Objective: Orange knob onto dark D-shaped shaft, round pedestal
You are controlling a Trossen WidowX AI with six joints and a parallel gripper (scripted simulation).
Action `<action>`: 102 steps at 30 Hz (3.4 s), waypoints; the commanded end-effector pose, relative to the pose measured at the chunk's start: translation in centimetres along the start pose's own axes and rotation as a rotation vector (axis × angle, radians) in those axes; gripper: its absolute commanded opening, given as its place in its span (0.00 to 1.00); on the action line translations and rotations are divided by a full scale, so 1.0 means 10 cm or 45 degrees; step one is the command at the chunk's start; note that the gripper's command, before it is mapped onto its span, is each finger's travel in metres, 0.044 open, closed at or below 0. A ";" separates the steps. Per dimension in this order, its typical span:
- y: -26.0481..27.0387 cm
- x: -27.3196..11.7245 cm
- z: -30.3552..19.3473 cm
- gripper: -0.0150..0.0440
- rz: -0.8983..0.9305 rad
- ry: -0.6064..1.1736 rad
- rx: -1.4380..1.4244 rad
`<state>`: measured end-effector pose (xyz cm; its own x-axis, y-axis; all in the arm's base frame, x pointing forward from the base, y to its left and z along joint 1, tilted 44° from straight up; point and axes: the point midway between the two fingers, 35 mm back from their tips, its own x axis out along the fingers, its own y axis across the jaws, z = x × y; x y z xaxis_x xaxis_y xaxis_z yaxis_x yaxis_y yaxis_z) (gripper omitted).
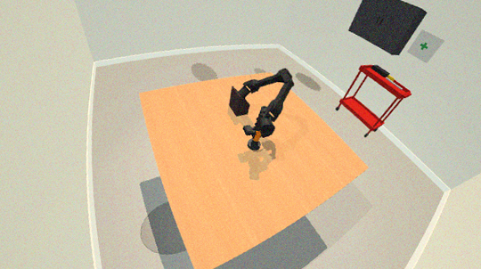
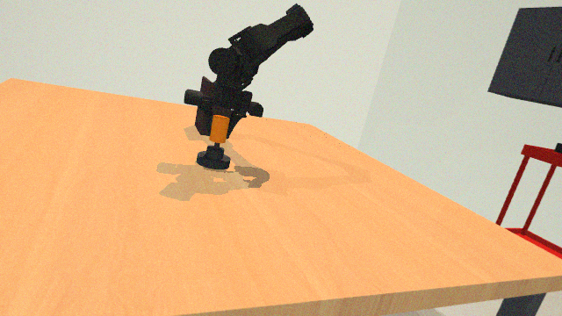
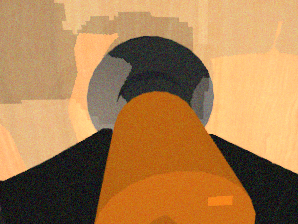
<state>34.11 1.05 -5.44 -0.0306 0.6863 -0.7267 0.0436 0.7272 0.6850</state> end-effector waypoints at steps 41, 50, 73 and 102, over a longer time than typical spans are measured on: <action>0.01 -0.02 0.01 0.25 0.002 -0.003 0.479; 0.00 0.01 0.00 0.25 0.002 -0.003 0.531; 0.01 -0.02 0.01 0.25 0.002 -0.003 0.563; 0.00 0.01 0.01 0.25 0.002 -0.003 0.798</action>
<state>34.09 1.18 -5.60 -0.0302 0.6855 -0.7275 0.6184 0.5846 0.5252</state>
